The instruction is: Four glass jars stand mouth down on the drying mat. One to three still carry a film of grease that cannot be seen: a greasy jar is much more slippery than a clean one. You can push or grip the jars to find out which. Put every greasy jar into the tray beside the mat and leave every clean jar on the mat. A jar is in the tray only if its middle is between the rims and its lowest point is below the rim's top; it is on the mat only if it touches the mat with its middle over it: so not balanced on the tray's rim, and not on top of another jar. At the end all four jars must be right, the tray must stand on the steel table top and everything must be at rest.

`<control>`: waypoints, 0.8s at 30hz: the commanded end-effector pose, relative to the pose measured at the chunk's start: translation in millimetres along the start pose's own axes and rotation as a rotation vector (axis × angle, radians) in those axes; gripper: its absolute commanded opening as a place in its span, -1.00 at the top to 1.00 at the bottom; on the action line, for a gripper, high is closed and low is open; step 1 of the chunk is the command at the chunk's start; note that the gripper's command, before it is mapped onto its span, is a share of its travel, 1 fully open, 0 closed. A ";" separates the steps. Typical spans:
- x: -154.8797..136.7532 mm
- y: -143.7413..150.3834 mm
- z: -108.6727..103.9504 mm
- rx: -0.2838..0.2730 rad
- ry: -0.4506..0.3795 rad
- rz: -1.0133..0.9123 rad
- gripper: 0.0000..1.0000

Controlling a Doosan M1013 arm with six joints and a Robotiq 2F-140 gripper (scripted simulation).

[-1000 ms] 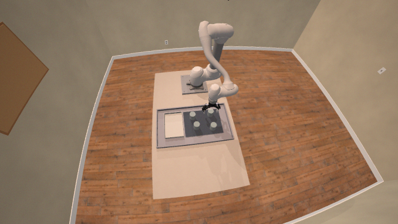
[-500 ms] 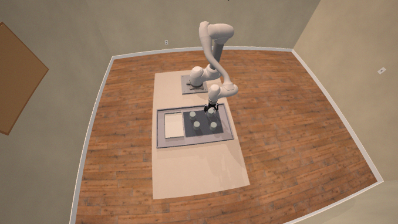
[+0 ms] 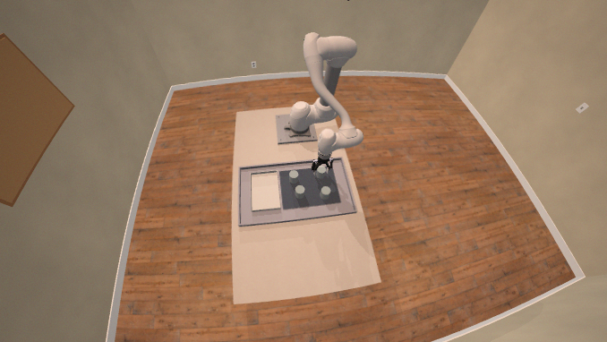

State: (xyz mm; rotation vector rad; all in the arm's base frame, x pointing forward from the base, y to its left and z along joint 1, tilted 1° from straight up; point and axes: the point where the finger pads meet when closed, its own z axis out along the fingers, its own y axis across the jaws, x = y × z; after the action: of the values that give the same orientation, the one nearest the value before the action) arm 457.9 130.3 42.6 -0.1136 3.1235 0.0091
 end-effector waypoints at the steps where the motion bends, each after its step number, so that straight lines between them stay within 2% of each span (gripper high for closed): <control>1: 5.7 1.5 4.4 0.001 0.007 0.003 -0.16; 24: 5.7 1.5 4.4 0.001 0.007 0.003 -0.10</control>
State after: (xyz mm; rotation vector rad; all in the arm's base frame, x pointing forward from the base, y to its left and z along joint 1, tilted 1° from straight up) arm 457.8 130.3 42.5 -0.1136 3.1236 0.0091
